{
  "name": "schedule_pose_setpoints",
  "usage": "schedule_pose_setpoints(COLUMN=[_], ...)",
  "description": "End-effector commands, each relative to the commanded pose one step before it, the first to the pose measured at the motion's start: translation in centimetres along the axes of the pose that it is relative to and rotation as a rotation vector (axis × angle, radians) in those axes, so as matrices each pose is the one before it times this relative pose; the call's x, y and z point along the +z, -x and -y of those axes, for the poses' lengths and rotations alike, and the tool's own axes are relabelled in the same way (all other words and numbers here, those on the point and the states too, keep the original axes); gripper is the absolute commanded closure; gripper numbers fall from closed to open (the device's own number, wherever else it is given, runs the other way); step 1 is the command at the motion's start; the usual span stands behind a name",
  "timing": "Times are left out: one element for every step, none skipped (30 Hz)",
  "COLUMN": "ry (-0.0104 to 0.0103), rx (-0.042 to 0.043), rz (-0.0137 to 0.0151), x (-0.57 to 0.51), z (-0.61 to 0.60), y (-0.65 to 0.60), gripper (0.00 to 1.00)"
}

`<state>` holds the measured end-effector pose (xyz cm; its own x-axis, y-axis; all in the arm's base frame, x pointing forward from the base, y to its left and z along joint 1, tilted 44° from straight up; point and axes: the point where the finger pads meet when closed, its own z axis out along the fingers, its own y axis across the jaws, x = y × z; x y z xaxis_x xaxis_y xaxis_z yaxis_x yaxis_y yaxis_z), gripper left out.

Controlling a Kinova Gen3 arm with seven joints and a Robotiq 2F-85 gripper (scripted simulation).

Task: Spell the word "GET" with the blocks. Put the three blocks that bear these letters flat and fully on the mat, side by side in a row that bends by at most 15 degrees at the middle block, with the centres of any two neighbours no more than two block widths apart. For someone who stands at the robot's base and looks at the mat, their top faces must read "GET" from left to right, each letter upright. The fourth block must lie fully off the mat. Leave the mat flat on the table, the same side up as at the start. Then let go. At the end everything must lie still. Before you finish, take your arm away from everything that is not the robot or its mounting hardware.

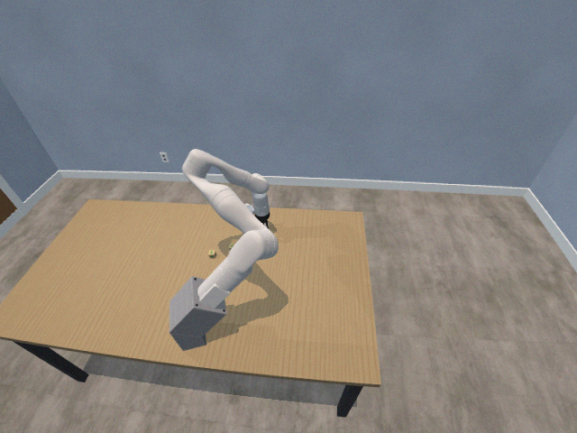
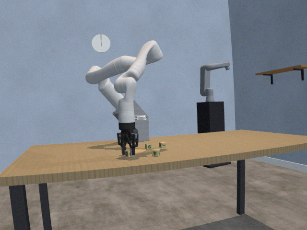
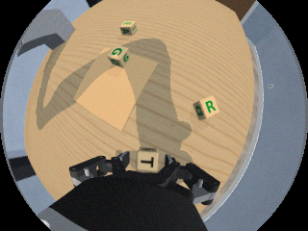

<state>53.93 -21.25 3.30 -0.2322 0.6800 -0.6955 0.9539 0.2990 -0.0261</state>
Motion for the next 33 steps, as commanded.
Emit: schedule_pose_setpoints(ry=[0.00171,0.0,0.0,0.0,0.0,0.0,0.0,0.0,0.0,0.0,0.0,0.0,0.0,0.0,0.0,0.0,0.0,0.0,0.0,0.0,0.0,0.0,0.0,0.0,0.0,0.0,0.0,0.0,0.0,0.0,0.0,0.0,0.0], rx=[0.00003,0.0,0.0,0.0,0.0,0.0,0.0,0.0,0.0,0.0,0.0,0.0,0.0,0.0,0.0,0.0,0.0,0.0,0.0,0.0,0.0,0.0,0.0,0.0,0.0,0.0,0.0,0.0,0.0,0.0,0.0,0.0,0.0], rz=[0.00019,0.0,0.0,0.0,0.0,0.0,0.0,0.0,0.0,0.0,0.0,0.0,0.0,0.0,0.0,0.0,0.0,0.0,0.0,0.0,0.0,0.0,0.0,0.0,0.0,0.0,0.0,0.0,0.0,0.0,0.0,0.0,0.0], x=[-0.077,0.0,0.0,0.0,0.0,0.0,0.0,0.0,0.0,0.0,0.0,0.0,0.0,0.0,0.0,0.0,0.0,0.0,0.0,0.0,0.0,0.0,0.0,0.0,0.0,0.0,0.0,0.0,0.0,0.0,0.0,0.0,0.0], z=[-0.072,0.0,0.0,0.0,0.0,0.0,0.0,0.0,0.0,0.0,0.0,0.0,0.0,0.0,0.0,0.0,0.0,0.0,0.0,0.0,0.0,0.0,0.0,0.0,0.0,0.0,0.0,0.0,0.0,0.0,0.0,0.0,0.0], y=[0.011,0.0,0.0,0.0,0.0,0.0,0.0,0.0,0.0,0.0,0.0,0.0,0.0,0.0,0.0,0.0,0.0,0.0,0.0,0.0,0.0,0.0,0.0,0.0,0.0,0.0,0.0,0.0,0.0,0.0,0.0,0.0,0.0], gripper=[0.33,0.33,0.33,0.54,0.54,0.54,0.54,0.54,0.54,0.54,0.54,0.54,0.54,0.54,0.54,0.54,0.54,0.54,0.54,0.54,0.74,0.74,0.74,0.74,0.74,0.74,0.74,0.74,0.74,0.74,0.74,0.74,0.74])
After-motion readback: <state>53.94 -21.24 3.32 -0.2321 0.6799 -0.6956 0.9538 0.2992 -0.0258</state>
